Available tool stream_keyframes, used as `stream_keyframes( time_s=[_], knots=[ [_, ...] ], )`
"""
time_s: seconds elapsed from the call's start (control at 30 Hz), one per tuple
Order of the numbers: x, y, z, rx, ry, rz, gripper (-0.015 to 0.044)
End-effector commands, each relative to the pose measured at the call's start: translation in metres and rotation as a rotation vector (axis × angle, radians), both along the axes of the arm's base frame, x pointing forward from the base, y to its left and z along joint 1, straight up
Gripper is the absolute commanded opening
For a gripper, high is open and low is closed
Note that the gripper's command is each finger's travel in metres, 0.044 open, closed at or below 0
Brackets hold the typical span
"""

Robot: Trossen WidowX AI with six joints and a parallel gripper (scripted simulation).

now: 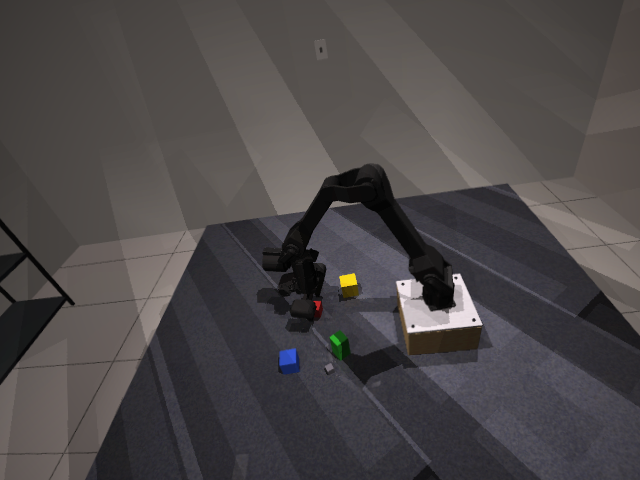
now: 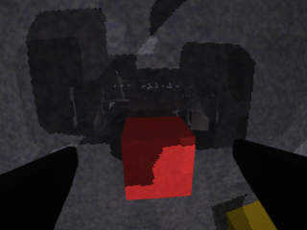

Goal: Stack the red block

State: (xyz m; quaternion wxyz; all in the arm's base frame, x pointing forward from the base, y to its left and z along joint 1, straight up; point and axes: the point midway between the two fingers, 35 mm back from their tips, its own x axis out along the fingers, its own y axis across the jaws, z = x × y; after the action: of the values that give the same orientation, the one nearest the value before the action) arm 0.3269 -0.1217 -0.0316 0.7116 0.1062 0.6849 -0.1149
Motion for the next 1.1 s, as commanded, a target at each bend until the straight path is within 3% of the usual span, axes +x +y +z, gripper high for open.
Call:
stream_keyframes(
  time_s=[0.0,0.53,0.9,1.07],
  knots=[
    [-0.0017,0.0015,-0.0081,0.008,0.005,0.000,0.0440],
    [-0.0019,0.0014,-0.0100,0.008,0.005,0.000,0.0440],
    [-0.0019,0.0014,-0.0100,0.008,0.005,0.000,0.0151],
    [-0.0019,0.0014,-0.0100,0.008,0.005,0.000,0.0118]
  ],
)
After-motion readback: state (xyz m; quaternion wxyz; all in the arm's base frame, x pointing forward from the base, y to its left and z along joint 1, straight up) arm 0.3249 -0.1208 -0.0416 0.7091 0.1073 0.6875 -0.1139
